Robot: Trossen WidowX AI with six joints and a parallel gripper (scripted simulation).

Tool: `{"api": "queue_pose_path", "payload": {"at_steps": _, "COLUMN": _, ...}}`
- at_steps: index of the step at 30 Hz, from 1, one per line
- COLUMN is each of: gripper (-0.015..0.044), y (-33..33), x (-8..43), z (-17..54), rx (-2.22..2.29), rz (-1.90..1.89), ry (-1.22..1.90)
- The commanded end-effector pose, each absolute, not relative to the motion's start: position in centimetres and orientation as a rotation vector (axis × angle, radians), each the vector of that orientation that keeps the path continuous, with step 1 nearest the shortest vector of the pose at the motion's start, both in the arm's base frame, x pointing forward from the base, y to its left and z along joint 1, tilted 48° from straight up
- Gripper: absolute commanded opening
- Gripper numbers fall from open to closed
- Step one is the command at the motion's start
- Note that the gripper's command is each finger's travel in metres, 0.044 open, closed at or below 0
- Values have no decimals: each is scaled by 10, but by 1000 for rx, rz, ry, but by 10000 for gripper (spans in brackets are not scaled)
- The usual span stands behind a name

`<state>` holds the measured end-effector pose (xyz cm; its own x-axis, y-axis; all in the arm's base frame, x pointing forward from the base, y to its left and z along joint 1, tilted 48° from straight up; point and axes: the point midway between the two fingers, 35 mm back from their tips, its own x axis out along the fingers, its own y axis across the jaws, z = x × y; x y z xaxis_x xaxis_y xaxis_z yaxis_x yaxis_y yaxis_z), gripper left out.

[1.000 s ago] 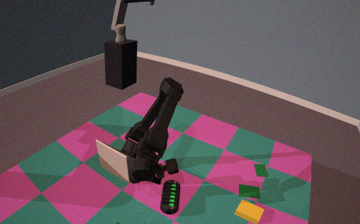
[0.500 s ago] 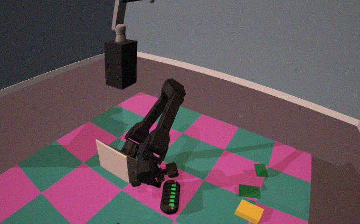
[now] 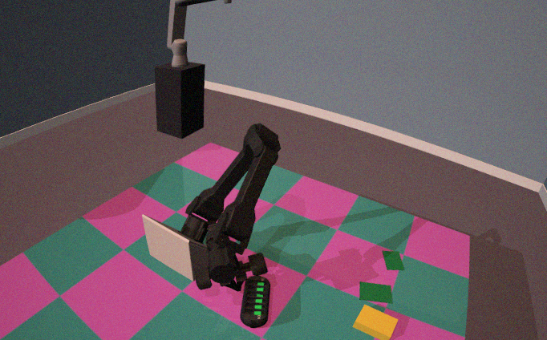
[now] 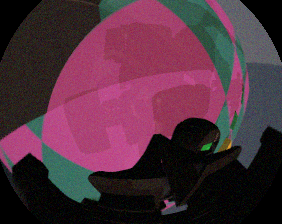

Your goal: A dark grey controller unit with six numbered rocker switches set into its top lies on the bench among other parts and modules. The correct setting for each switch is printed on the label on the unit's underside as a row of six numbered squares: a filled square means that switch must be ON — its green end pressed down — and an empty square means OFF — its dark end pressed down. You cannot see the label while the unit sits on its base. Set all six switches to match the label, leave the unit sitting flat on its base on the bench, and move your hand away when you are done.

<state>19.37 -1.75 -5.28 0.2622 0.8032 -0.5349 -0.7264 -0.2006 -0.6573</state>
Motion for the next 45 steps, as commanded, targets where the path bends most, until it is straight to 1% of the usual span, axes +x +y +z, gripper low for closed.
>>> {"api": "queue_pose_path", "payload": {"at_steps": 1, "gripper": 0, "y": -15, "x": 193, "z": -53, "rx": -1097, "rz": 1384, "ry": -91}}
{"api": "queue_pose_path", "payload": {"at_steps": 45, "gripper": 0, "y": -7, "x": 215, "z": -44, "rx": -1089, "rz": 1390, "ry": -174}}
